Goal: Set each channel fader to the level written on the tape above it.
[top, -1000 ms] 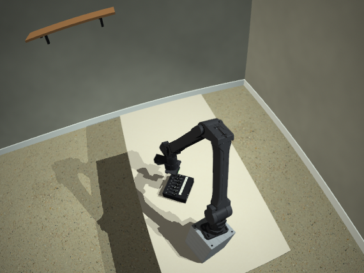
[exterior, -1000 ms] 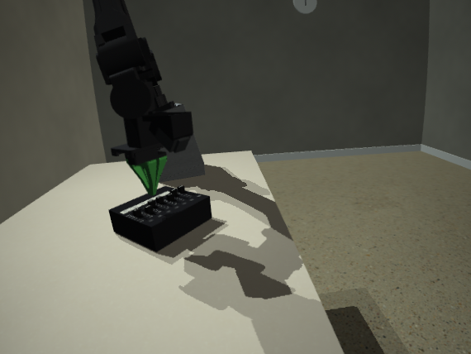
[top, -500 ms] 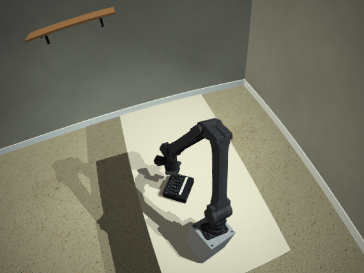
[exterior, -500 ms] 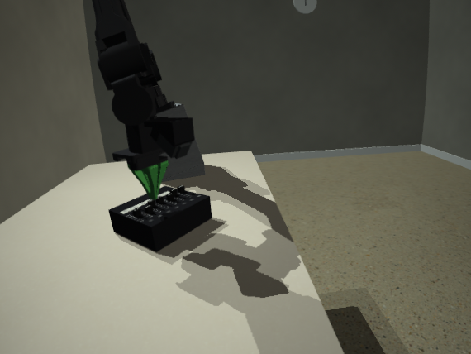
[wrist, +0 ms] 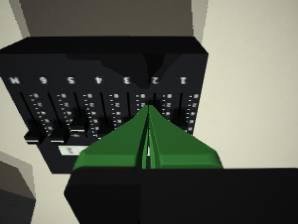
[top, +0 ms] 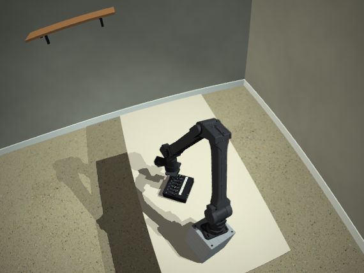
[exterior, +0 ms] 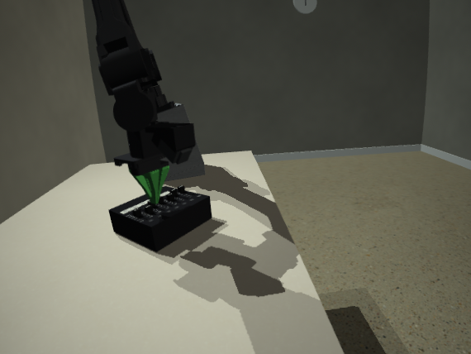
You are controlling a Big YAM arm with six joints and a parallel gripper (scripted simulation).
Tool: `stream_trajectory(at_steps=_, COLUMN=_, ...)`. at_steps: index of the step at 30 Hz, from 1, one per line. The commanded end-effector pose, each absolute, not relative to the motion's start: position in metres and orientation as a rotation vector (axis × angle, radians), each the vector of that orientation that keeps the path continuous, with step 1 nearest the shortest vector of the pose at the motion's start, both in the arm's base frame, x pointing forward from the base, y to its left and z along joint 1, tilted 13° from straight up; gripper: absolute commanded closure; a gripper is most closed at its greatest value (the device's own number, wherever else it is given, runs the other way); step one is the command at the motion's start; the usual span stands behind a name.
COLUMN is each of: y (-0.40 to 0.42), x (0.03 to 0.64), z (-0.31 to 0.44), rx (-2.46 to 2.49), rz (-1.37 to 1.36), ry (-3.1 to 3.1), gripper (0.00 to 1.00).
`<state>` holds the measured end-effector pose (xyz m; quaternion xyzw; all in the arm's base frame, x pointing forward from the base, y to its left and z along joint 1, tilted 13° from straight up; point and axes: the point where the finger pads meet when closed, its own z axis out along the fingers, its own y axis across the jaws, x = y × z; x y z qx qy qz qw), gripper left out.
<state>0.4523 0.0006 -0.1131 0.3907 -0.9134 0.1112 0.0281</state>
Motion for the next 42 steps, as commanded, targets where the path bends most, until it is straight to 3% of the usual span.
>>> stream_trajectory(at_steps=1, y=-0.0007, x=0.4823, z=-0.1040, rx=1.224, rz=0.382, ry=-2.867, gripper=1.00)
stream_trajectory(at_steps=42, y=-0.0014, x=0.4832, z=-0.1052, rx=1.223, rz=0.384, ry=-2.870, gripper=1.00)
